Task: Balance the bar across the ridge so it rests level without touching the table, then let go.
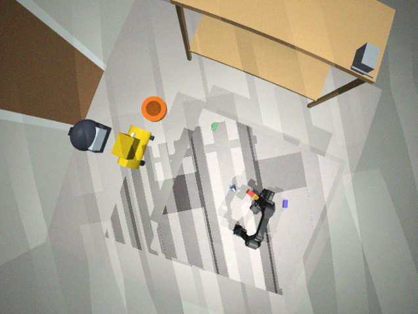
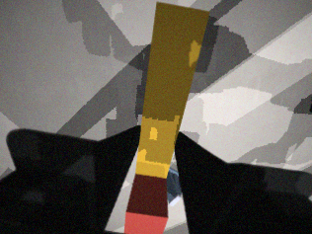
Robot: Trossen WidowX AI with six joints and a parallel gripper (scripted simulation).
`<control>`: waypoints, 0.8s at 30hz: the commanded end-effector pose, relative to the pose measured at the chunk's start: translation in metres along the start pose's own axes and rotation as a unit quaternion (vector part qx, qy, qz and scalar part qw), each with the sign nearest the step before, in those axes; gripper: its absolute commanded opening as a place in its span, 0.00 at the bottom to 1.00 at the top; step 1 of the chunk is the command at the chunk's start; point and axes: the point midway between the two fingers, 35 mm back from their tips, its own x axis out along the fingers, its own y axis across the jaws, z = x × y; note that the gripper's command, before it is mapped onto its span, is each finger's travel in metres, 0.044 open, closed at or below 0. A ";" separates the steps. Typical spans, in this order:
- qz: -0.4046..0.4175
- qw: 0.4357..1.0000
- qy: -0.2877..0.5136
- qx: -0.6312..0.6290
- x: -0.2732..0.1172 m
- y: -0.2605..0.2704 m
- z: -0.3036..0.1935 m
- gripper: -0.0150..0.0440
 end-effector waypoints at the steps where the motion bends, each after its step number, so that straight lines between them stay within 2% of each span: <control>1: 0.001 0.997 0.003 -0.083 -0.001 -0.001 -0.007 0.25; 12: 0.002 0.955 0.003 -0.297 -0.002 -0.003 -0.022 0.25; 24: 0.003 0.858 0.003 -0.514 -0.003 -0.006 -0.039 0.25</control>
